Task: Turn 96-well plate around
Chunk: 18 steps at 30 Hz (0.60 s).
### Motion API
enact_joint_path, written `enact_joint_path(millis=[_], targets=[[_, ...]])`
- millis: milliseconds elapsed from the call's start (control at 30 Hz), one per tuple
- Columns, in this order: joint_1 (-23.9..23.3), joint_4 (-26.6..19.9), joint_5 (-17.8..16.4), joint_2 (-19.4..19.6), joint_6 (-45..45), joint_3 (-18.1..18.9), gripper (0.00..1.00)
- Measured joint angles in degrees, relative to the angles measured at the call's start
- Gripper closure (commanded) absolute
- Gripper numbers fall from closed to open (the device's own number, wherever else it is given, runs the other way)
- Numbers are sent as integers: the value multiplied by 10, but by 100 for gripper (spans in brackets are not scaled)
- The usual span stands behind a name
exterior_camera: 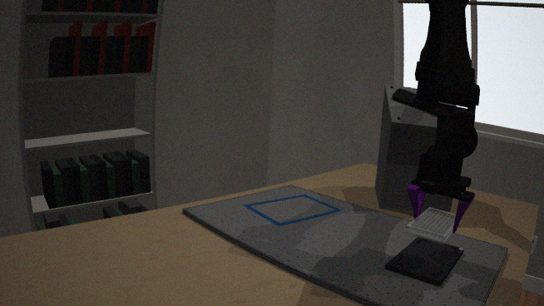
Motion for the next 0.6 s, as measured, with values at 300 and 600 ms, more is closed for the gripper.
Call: enact_joint_path(millis=[300,600], targets=[[1,18,1,23,0,10,100],[2,34,1,53,1,19,100]])
